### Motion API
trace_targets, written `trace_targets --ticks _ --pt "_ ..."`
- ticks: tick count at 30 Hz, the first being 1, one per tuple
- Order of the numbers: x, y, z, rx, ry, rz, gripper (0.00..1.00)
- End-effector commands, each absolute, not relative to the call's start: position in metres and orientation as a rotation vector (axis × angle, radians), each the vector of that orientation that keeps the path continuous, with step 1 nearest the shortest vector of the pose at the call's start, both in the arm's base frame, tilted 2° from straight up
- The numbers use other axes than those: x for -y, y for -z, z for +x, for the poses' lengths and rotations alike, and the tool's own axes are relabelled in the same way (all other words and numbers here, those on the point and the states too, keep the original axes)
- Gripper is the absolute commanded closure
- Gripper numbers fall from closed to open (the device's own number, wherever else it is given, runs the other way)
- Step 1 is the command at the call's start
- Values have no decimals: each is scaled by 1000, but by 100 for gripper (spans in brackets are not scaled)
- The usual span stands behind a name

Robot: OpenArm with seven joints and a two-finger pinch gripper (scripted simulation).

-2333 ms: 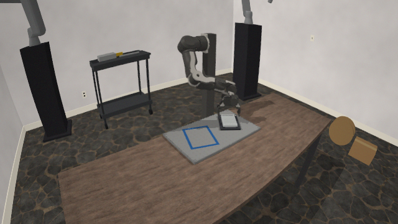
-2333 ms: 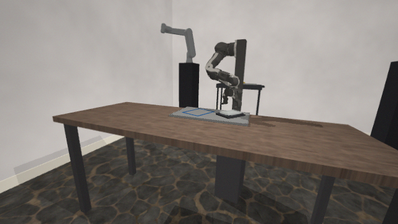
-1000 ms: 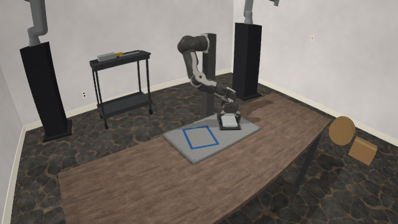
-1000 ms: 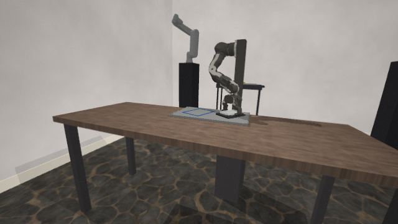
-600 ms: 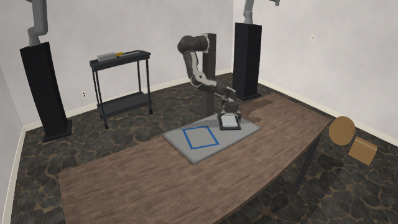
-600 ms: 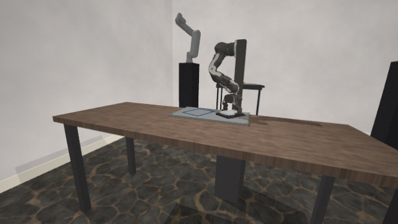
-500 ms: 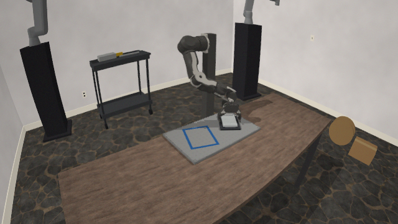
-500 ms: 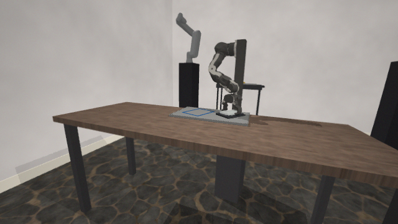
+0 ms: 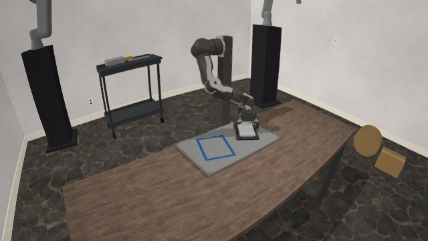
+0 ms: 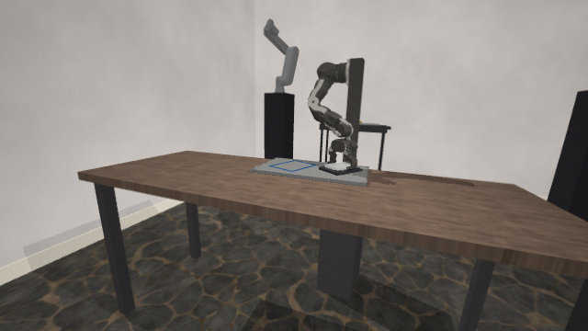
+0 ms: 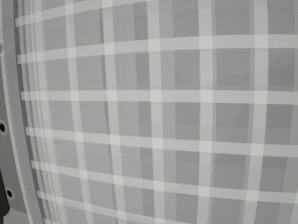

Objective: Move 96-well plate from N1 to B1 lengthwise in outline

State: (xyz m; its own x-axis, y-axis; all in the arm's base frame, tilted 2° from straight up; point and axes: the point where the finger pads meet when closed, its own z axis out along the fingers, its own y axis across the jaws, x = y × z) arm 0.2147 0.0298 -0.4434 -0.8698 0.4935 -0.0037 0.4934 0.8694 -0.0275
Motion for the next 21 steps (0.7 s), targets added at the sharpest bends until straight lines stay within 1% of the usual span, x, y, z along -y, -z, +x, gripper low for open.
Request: trace_targets --ticks 1,11,21 --pt "-29 443 214 3033 -53 -803 23" --pt "-29 443 214 3033 -53 -803 23" --pt "-30 443 215 3033 -41 -802 56"
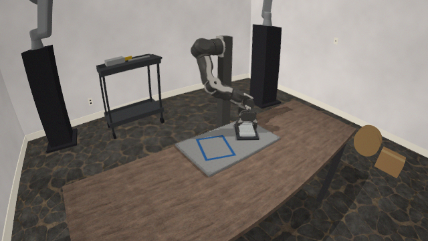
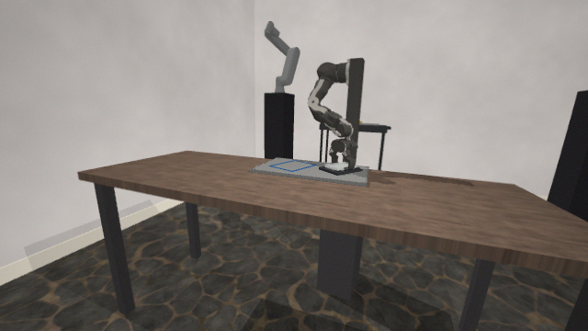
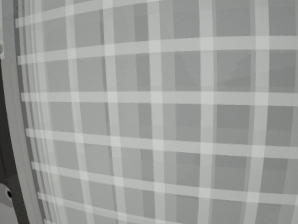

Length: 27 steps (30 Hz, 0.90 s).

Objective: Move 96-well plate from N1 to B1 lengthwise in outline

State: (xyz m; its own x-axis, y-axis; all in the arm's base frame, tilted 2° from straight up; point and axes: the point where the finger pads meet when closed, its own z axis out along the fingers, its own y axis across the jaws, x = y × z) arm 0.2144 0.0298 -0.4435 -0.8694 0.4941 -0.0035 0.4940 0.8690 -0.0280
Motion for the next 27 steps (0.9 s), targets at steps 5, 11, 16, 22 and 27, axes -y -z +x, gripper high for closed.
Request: trace_targets --ticks 5,11,16,22,27 --pt "-30 443 215 3033 -41 -802 73" --pt "-30 443 215 3034 -40 -802 86" --pt "-30 443 215 3034 -40 -802 100" --pt "-30 443 215 3034 -40 -802 100" --pt "-30 443 215 3034 -40 -802 100"
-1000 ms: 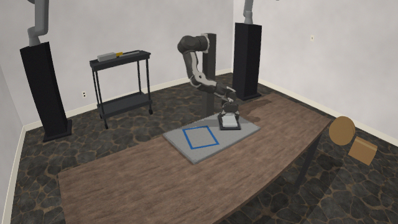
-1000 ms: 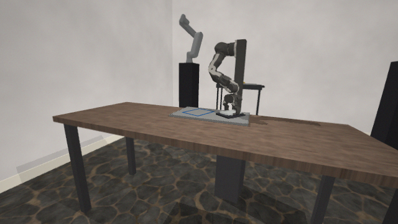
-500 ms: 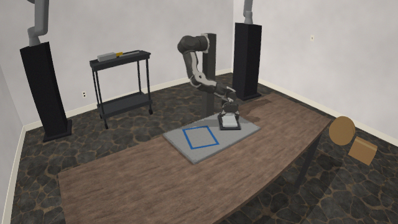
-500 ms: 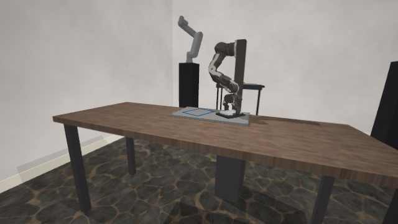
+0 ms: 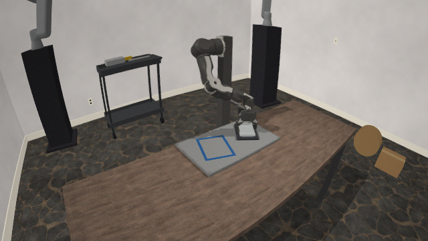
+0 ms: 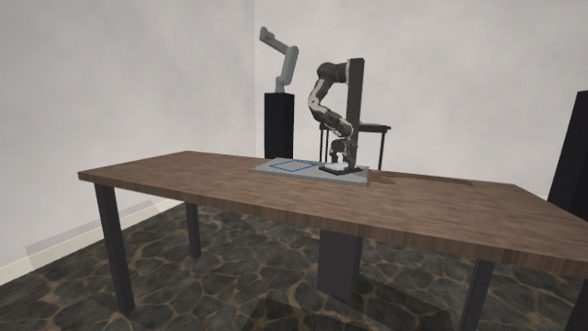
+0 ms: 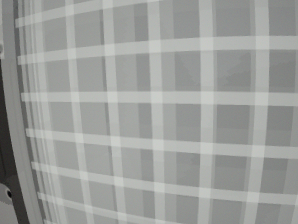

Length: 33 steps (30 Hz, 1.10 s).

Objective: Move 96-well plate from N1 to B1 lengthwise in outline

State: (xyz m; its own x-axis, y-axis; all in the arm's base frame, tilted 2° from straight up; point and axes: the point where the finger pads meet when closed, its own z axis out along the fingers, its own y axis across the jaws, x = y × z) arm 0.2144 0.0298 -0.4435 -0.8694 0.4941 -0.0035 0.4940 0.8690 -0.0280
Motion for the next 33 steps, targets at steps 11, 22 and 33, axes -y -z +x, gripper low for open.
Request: trace_targets --ticks 11,22,33 --pt "-30 443 215 3034 -40 -802 100" --pt "-31 412 216 3034 -45 -809 100" --pt "-31 399 217 3034 -45 -809 100"
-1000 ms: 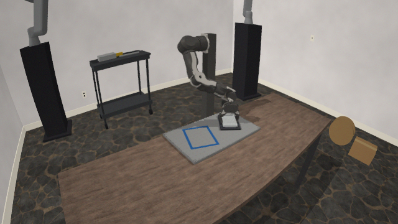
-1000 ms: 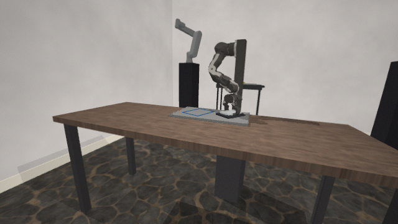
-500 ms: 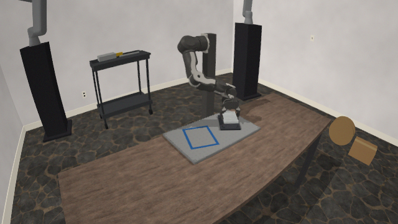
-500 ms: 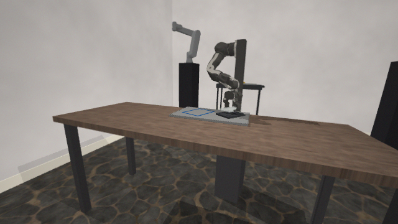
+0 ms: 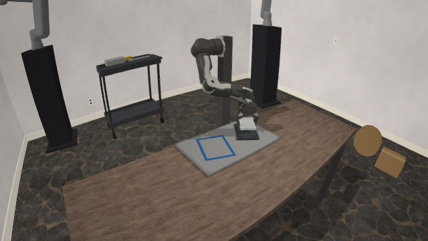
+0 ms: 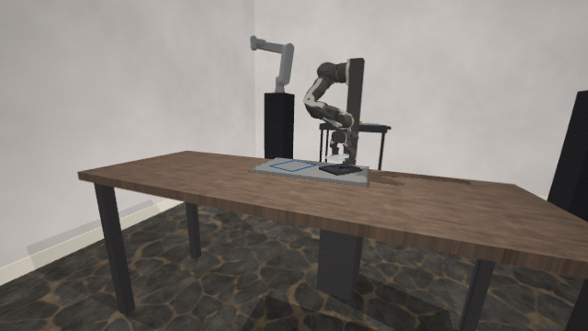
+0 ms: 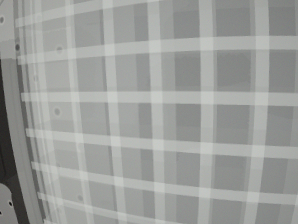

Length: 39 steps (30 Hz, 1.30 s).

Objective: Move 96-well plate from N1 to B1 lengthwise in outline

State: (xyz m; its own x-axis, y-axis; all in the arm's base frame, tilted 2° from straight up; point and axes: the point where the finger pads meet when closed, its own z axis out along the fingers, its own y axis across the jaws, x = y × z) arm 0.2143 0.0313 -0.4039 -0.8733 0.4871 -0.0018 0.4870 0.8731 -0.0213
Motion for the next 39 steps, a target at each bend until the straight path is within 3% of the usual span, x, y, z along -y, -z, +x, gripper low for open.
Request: trace_targets --ticks 1,15,20,39 --pt "-32 392 217 3034 -45 -809 100" --pt "-32 379 217 3034 -45 -809 100" --pt "-32 347 216 3034 -44 -809 100" --pt "-32 355 213 3038 -41 -792 100"
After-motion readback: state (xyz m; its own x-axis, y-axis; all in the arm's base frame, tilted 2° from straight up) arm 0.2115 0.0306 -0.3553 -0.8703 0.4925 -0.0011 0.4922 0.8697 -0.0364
